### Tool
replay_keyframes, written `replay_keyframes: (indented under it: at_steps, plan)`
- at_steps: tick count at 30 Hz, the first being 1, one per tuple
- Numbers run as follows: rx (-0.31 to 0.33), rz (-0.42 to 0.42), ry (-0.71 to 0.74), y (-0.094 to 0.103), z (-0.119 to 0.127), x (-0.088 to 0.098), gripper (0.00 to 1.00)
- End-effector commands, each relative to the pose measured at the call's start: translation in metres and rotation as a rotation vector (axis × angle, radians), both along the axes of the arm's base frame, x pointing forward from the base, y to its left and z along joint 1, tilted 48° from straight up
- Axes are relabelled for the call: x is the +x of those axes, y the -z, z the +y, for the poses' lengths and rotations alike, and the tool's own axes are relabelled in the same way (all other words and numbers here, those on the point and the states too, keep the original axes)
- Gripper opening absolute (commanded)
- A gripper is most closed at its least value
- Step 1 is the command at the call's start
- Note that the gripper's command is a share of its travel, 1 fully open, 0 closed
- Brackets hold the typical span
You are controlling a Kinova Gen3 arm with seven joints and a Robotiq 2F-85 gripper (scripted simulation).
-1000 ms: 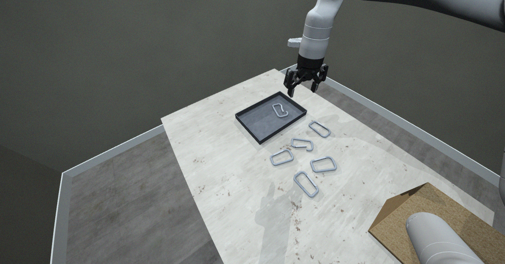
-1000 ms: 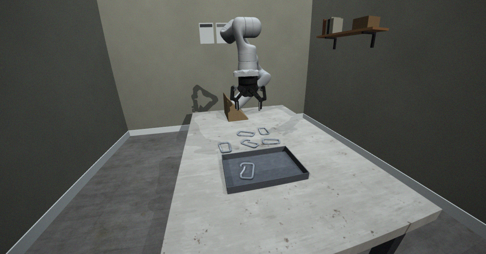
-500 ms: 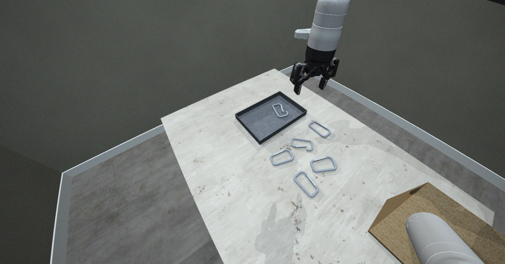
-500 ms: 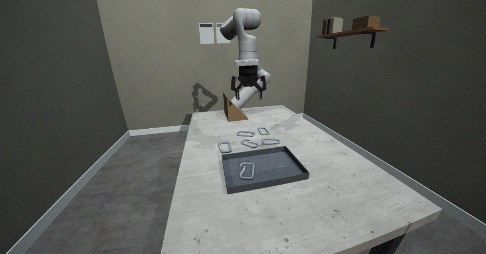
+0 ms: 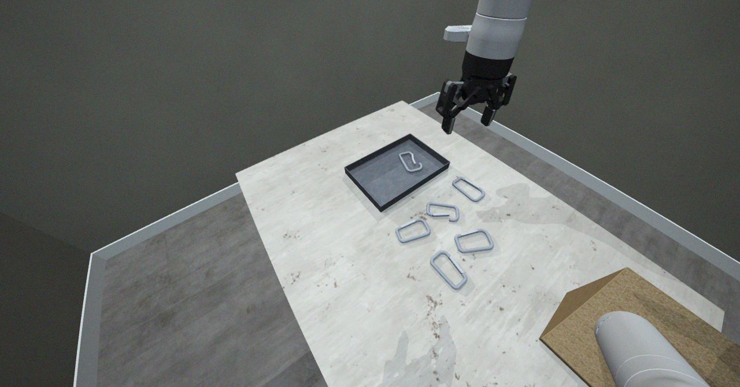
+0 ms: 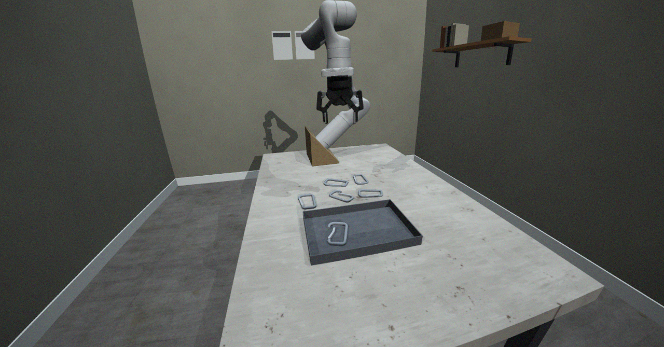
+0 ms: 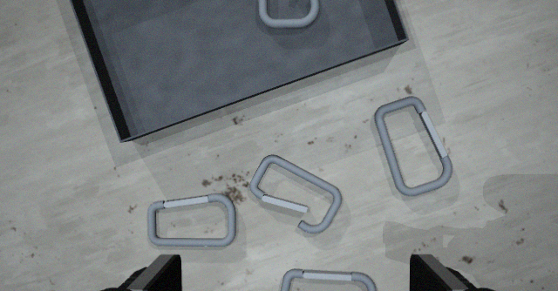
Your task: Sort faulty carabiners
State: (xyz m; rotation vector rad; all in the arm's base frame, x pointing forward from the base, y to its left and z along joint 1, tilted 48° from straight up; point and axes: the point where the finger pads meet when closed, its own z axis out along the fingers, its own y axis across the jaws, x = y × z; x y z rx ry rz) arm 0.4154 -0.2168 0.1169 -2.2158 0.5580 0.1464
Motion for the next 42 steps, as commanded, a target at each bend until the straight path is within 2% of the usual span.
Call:
replay_keyframes:
  at_steps: [1, 4, 5, 7, 10, 21, 22, 24, 27, 38, 39, 42]
  plan:
    - [-0.003, -0.001, 0.007, -0.0012, -0.0034, -0.0012, 1.00]
    - [-0.003, -0.001, 0.007, -0.0012, -0.0034, -0.0012, 1.00]
    - [-0.031, -0.213, -0.175, -0.0009, -0.0020, -0.0006, 1.00]
    - [-0.032, -0.217, -0.178, -0.0009, -0.0020, -0.0006, 1.00]
    - [-0.038, -0.266, -0.220, -0.0009, -0.0020, -0.0006, 1.00]
    - [-0.038, -0.266, -0.220, -0.0009, -0.0020, -0.0006, 1.00]
    - [-0.068, -0.478, -0.400, -0.0019, -0.0026, -0.0006, 1.00]
    - [-0.069, -0.482, -0.404, -0.0019, -0.0026, -0.0006, 1.00]
    - [-0.076, -0.531, -0.445, -0.0019, -0.0026, -0.0006, 1.00]
    - [-0.076, -0.531, -0.445, -0.0019, -0.0026, -0.0006, 1.00]
    - [-0.104, -0.743, -0.625, -0.0029, -0.0031, -0.0007, 1.00]
    - [-0.106, -0.759, -0.639, -0.0029, -0.0031, -0.0007, 1.00]
